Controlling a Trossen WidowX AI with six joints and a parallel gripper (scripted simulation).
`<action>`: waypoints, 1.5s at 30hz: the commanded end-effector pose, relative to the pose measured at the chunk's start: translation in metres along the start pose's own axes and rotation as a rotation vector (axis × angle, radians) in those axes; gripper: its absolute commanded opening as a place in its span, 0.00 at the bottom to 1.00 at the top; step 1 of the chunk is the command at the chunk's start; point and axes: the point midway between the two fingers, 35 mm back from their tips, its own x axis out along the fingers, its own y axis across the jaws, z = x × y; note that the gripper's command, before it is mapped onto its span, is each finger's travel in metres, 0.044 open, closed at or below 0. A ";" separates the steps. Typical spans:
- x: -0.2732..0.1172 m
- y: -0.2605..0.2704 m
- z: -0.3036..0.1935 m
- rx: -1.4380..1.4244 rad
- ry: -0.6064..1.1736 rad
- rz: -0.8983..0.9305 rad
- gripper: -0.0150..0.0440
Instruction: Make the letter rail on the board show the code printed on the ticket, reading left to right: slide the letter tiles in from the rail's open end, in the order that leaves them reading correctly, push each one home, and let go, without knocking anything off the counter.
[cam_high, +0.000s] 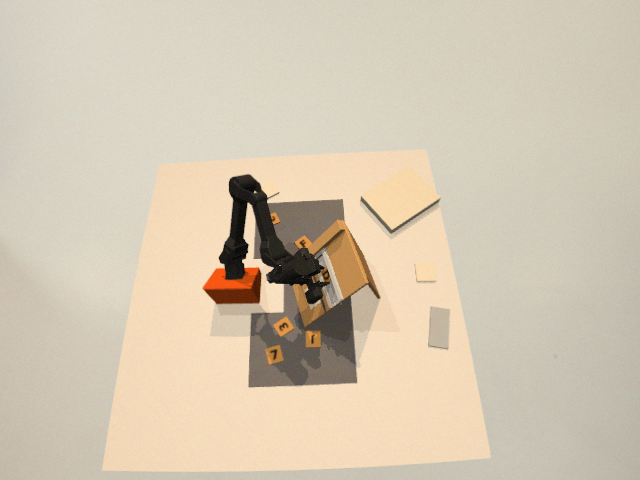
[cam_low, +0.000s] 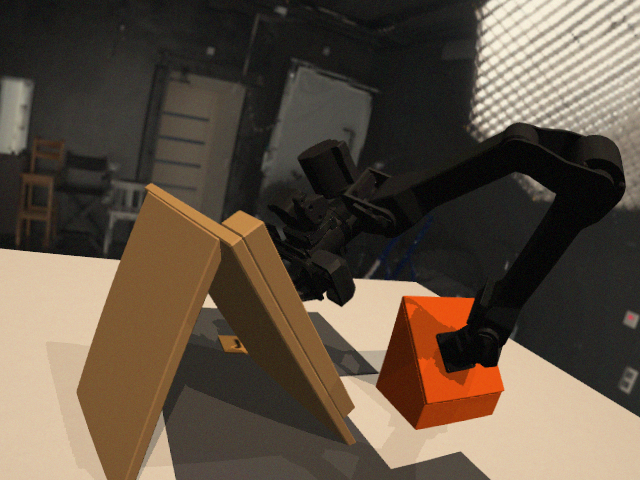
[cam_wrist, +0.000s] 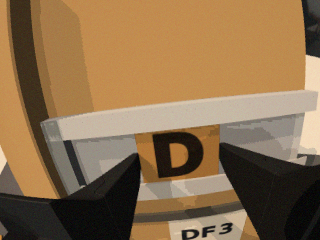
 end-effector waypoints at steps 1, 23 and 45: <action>0.000 0.002 0.000 0.001 0.000 -0.004 0.25; 0.000 0.013 0.000 0.001 0.000 -0.004 0.25; 0.000 0.024 0.000 0.002 0.000 -0.003 0.25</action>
